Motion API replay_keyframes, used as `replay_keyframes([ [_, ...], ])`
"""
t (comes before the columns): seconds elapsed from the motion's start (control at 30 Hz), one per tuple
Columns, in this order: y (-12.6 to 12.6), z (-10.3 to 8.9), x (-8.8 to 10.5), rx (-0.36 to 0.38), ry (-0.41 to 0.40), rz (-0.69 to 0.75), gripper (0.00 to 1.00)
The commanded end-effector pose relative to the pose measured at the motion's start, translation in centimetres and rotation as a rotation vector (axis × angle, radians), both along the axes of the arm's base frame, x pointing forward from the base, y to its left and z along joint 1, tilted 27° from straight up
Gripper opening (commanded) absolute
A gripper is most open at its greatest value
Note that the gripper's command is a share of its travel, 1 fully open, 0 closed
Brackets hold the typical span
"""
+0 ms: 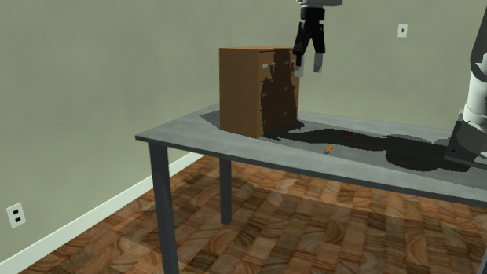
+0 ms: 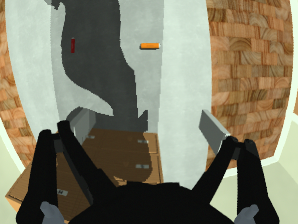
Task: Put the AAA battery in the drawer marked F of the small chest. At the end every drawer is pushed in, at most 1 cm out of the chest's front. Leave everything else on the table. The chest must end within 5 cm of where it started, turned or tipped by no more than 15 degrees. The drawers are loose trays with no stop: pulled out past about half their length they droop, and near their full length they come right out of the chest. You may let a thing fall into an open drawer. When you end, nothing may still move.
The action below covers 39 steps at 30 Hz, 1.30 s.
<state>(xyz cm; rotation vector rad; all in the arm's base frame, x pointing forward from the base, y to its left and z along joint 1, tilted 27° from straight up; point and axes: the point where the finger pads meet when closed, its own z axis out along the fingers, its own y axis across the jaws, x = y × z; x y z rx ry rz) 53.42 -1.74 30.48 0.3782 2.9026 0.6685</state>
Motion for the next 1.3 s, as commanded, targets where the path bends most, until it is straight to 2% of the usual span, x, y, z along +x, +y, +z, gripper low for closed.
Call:
replay_keyframes([
  [0.0,0.0,-0.1,1.0,-0.008,-0.039,-0.037,1.0],
  [0.2,0.1,-0.9,2.0,-0.023,-0.098,-0.067,1.0],
  [0.63,0.7,-4.5,7.0,-0.098,-0.397,-0.22,1.0],
  [0.7,0.7,-4.5,7.0,-0.098,-0.397,-0.22,1.0],
  [0.87,0.9,-5.7,8.8,-0.123,-0.501,-0.273,1.0],
  [1.07,1.0,-6.5,9.9,-0.14,-0.568,-0.308,1.0],
  [1.27,1.0,-7.0,10.4,-0.149,-0.599,-0.324,1.0],
])
